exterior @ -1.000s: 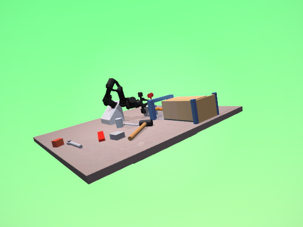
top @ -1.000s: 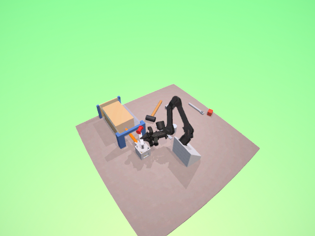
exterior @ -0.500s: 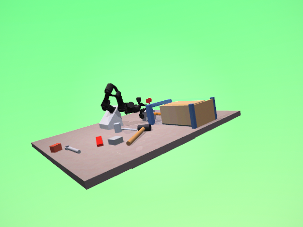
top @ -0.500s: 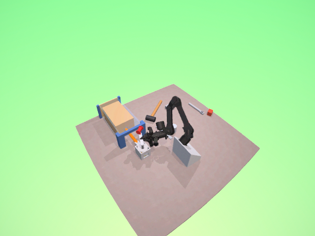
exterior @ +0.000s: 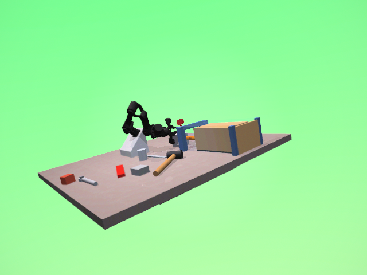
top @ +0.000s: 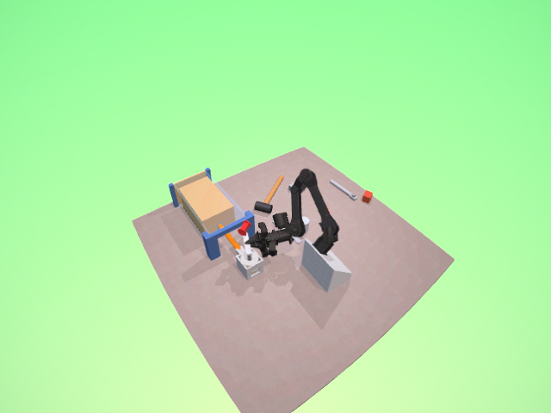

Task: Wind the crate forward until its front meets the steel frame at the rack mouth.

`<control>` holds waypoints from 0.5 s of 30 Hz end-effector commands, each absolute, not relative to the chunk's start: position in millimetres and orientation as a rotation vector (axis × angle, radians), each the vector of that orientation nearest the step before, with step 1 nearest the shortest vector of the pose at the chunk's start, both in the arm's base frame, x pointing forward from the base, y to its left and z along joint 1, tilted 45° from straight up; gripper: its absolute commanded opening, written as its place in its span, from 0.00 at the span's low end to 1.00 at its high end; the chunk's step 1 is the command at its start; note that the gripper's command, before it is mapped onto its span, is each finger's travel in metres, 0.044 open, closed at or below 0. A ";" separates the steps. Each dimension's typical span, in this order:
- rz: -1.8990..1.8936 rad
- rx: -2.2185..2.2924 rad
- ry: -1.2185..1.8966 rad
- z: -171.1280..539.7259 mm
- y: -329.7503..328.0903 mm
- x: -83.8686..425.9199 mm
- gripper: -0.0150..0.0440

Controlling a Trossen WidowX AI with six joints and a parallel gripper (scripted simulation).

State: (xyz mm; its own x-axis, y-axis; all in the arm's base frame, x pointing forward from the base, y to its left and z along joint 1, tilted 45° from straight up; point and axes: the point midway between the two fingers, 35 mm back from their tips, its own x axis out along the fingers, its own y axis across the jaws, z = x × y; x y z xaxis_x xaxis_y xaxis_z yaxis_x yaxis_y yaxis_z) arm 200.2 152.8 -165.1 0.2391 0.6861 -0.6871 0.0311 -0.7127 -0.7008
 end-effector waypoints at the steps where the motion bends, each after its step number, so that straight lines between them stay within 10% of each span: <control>1: 1.510 -1.953 -0.660 -165.9 152.5 199.8 0.25; 15: 1.506 -1.955 -0.658 -167.5 150.5 200.5 0.25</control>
